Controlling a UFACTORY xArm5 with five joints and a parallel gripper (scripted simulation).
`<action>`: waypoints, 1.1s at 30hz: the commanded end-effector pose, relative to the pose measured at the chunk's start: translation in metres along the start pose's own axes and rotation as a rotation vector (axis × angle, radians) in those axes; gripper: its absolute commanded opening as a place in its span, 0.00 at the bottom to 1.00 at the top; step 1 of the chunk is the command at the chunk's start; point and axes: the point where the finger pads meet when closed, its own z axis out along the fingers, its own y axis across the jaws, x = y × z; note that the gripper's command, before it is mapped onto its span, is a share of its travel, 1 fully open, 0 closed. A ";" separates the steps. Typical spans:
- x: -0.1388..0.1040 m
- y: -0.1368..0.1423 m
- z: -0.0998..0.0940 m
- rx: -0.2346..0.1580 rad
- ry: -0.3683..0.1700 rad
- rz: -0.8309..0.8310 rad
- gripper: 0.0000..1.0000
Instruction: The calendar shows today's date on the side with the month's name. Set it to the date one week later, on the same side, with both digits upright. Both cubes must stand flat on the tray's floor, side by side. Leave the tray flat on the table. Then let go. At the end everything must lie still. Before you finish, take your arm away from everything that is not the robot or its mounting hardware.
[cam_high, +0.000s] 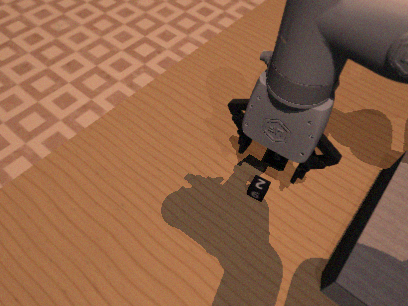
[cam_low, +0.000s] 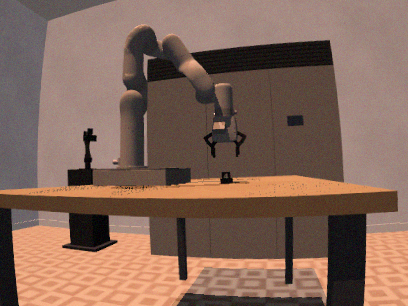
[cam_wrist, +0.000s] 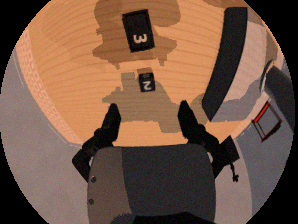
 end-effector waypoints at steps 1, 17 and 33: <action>-0.002 -0.001 -0.001 0.003 -0.001 -0.064 1.00; -0.003 -0.001 0.000 0.003 -0.001 -0.087 0.47; -0.003 -0.001 0.000 0.003 -0.001 -0.087 0.47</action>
